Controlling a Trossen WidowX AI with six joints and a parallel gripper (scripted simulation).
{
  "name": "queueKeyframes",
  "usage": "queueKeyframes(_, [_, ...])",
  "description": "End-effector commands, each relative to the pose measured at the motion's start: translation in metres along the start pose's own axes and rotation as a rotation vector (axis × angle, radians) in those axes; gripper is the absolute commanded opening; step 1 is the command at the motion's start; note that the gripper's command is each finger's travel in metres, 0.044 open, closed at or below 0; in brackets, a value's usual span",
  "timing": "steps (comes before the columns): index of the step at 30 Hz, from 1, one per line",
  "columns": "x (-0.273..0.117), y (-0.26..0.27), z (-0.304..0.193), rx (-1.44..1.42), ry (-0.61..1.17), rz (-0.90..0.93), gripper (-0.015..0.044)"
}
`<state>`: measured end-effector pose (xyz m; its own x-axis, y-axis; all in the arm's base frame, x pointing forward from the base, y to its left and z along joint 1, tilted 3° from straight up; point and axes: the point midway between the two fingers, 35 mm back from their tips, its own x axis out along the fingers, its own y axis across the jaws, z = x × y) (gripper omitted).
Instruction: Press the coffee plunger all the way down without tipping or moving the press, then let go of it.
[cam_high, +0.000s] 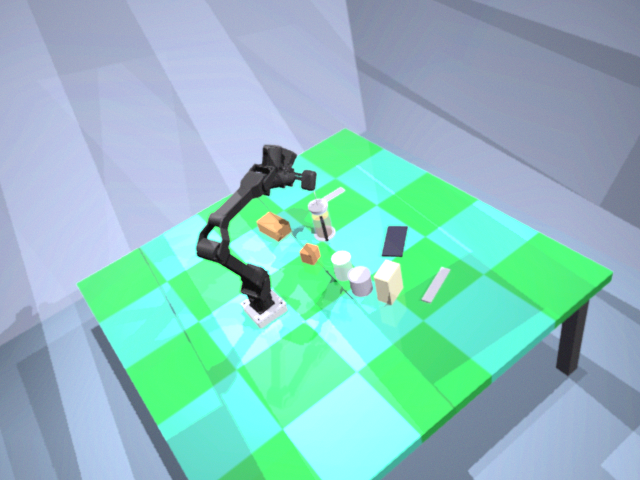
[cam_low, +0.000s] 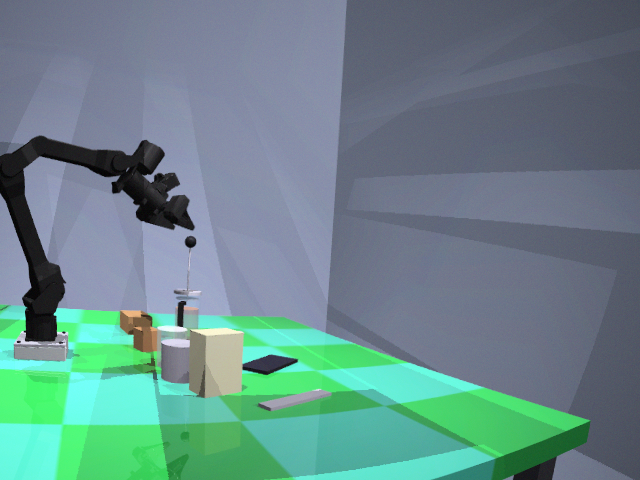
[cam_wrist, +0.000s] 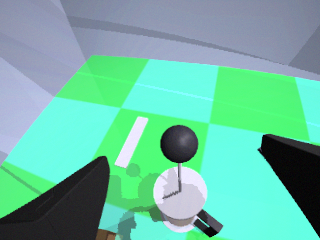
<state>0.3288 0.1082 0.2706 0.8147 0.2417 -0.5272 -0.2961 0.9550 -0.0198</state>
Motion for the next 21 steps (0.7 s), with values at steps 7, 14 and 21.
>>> queueKeyframes(7, [0.002,0.001,-0.009,-0.003,-0.011,0.000,0.0440])
queueKeyframes(14, [0.012,0.001,-0.009,-0.003,-0.011,0.000,0.0440])
queueKeyframes(21, [0.023,0.001,-0.009,-0.003,-0.012,0.000,0.0440])
